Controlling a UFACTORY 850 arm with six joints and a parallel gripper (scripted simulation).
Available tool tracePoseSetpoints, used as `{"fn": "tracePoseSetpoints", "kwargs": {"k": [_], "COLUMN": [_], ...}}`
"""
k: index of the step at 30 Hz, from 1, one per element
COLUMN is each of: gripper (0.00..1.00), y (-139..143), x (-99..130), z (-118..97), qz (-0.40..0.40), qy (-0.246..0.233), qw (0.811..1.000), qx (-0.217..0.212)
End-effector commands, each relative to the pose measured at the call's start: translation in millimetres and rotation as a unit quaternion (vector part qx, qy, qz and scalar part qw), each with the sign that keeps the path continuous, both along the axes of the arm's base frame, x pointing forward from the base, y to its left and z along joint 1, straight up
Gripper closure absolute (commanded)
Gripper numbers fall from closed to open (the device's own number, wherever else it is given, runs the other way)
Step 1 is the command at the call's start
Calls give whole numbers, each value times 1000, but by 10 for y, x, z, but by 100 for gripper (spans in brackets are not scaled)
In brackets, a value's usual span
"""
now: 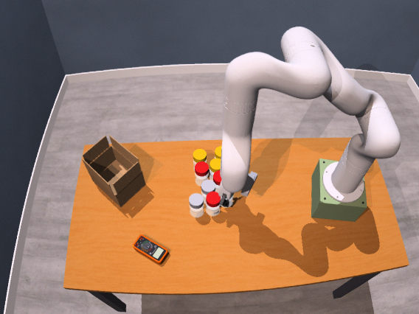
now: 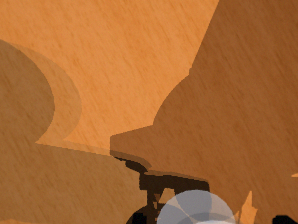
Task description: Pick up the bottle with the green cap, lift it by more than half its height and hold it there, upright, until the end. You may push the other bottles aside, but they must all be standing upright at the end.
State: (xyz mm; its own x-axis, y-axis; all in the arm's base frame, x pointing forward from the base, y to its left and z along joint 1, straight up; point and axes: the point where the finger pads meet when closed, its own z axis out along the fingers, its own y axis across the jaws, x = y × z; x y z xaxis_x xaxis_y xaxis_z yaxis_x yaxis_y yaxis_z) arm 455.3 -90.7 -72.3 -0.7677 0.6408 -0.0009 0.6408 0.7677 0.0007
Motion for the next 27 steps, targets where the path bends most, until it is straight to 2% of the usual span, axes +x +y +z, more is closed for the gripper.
{"fn": "tracePoseSetpoints", "kwargs": {"k": [1,20,27], "gripper": [21,21,21], "y": [-28,-73,-73], "x": [40,94,92], "z": [3,-1,174], "qz": [0,0,0], "qy": [-1,-2,-1], "qw": [1000,1000,1000], "qx": [1,2,2]}}
